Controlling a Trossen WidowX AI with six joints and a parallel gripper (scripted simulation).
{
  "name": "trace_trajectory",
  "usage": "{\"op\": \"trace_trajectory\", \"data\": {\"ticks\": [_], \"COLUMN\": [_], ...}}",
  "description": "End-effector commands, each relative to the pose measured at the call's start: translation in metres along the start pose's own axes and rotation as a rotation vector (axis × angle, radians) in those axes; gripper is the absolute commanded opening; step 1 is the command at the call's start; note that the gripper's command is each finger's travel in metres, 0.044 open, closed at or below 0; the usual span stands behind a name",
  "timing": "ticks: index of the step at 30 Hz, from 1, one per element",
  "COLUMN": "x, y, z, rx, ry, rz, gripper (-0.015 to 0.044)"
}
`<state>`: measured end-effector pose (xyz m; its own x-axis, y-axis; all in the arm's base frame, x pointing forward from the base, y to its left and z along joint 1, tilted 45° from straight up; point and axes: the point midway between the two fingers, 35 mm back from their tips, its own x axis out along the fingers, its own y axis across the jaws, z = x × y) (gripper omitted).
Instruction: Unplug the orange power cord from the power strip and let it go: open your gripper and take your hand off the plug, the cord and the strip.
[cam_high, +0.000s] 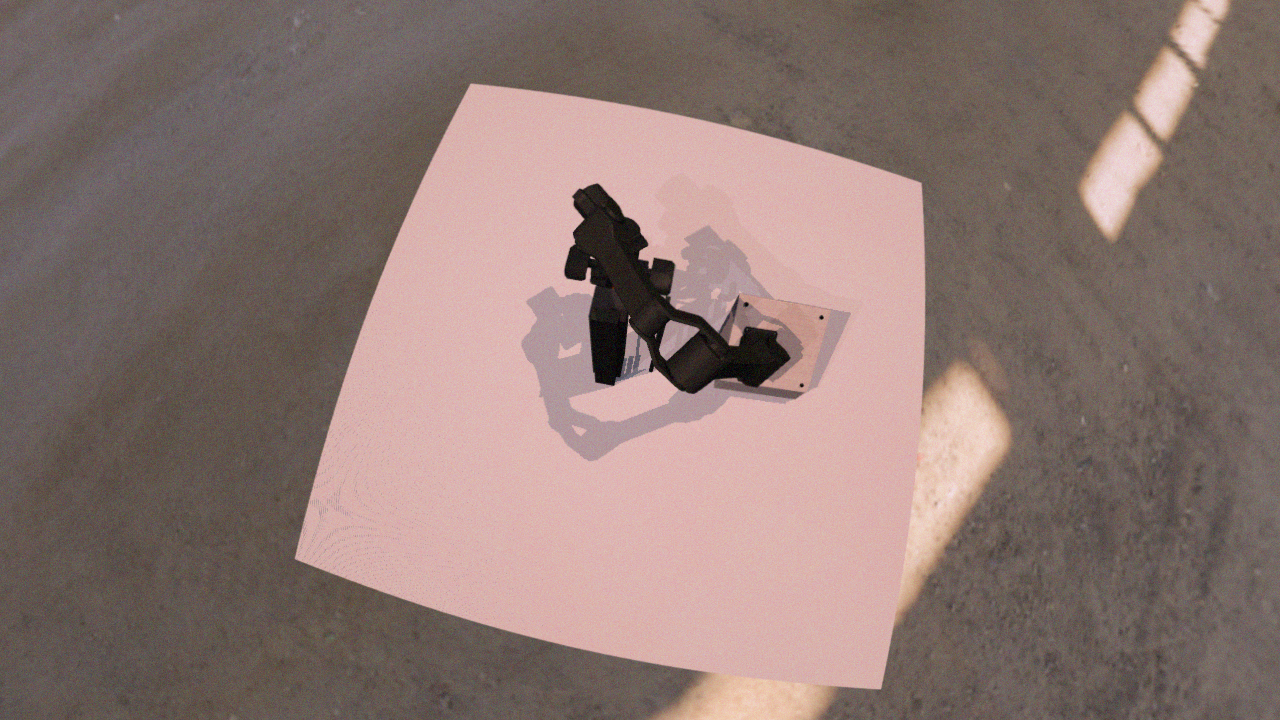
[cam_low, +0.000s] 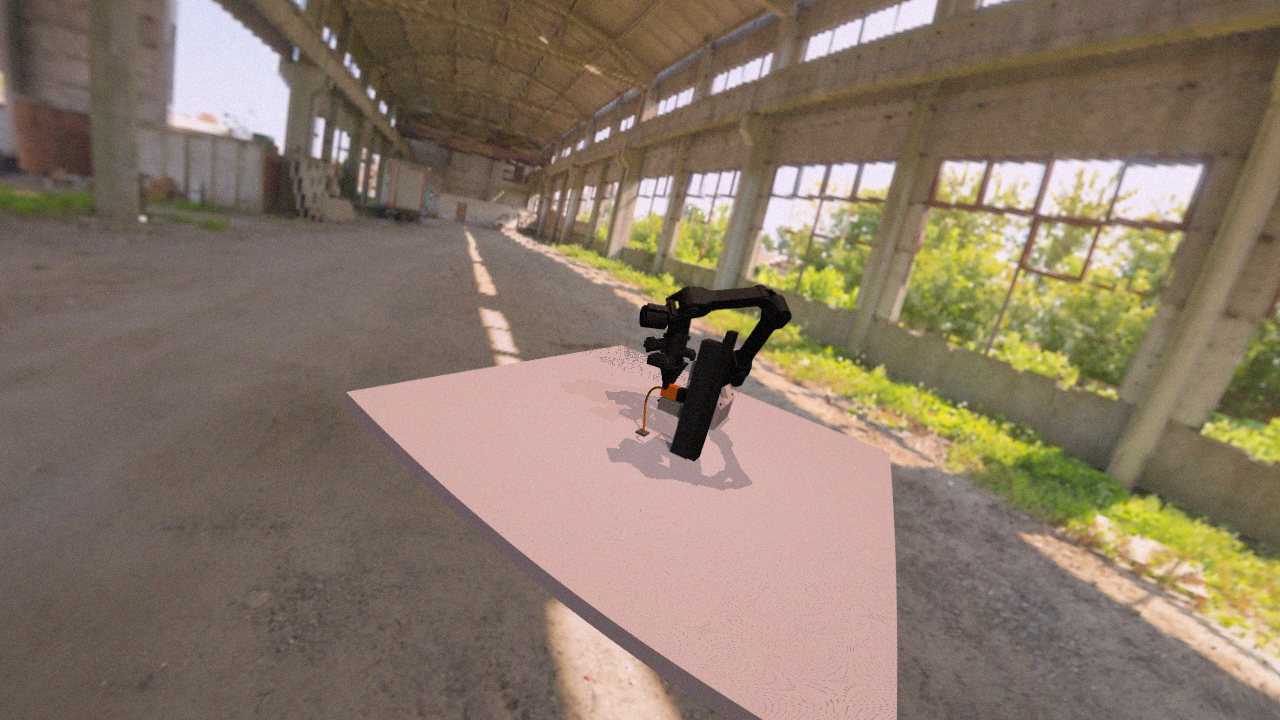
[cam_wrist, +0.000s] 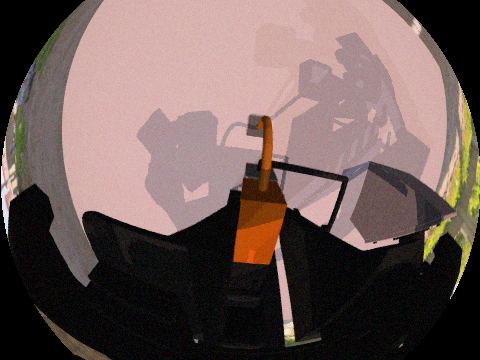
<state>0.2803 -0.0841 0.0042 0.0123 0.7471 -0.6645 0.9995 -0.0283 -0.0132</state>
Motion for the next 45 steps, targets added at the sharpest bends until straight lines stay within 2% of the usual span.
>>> {"op": "trace_trajectory", "data": {"ticks": [1,17,30,34,38,45], "x": [-0.012,-0.018,-0.010,-0.017,-0.028,-0.028], "y": [0.000,-0.004,-0.002,-0.001,-0.002,-0.003], "z": [0.036,0.061,0.048,0.067,0.105,0.107], "rx": [0.000,0.002,0.003,0.003,0.002,0.002], "ry": [-0.084,-0.084,-0.080,-0.083,-0.085,-0.085], "rz": [0.010,0.010,0.010,0.011,0.011,0.011], "gripper": [0.0000,0.0000,0.0341,0.0440,0.0440,0.0440]}}
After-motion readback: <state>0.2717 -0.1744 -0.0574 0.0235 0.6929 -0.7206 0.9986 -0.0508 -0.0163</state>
